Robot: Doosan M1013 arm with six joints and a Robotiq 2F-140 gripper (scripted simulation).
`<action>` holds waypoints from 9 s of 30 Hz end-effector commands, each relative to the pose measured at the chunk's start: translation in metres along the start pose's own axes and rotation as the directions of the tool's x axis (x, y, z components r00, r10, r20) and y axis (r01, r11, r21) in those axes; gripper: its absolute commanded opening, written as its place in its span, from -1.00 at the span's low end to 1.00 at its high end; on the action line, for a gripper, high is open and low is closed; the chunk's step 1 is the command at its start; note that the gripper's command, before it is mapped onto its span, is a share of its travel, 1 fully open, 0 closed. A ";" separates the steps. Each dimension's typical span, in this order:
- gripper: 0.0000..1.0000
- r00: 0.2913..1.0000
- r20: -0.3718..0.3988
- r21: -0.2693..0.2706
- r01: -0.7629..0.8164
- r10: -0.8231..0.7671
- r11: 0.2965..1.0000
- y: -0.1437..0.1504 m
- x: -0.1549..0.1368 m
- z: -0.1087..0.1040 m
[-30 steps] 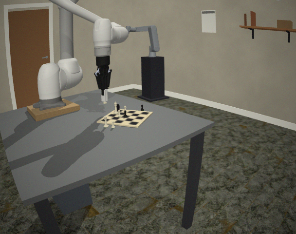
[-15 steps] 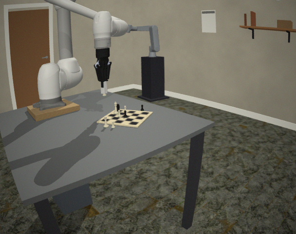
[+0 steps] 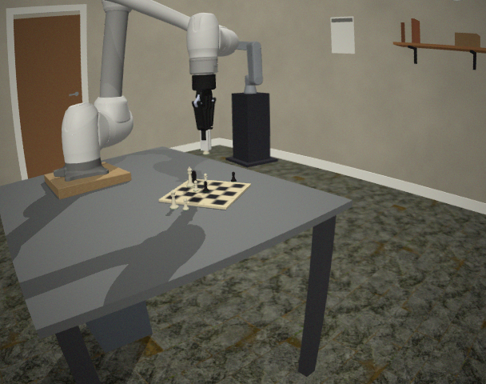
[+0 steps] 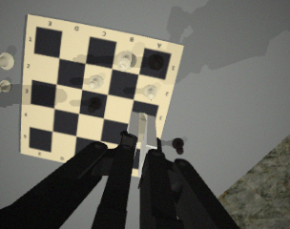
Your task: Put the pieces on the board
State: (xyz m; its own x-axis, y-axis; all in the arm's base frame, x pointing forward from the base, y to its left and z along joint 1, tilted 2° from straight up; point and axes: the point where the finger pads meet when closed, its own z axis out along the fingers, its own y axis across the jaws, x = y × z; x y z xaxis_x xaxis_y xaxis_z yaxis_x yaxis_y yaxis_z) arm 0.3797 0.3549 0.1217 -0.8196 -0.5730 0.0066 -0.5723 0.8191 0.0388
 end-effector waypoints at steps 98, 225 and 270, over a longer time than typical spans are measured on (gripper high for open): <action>-1.00 1.000 -0.003 0.000 0.026 -0.026 1.000 0.008 -0.026 0.099; 1.00 1.000 -0.003 0.000 0.026 -0.026 1.000 0.008 -0.026 0.011; -0.59 0.840 -0.003 -0.002 0.543 -0.543 0.840 -0.207 -0.031 0.029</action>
State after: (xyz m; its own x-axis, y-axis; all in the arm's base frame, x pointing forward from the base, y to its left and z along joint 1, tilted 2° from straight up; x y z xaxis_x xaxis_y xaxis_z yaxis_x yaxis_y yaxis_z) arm 0.5222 0.2040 0.0843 -0.3776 -0.9259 -0.0127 -0.9255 0.3770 0.0377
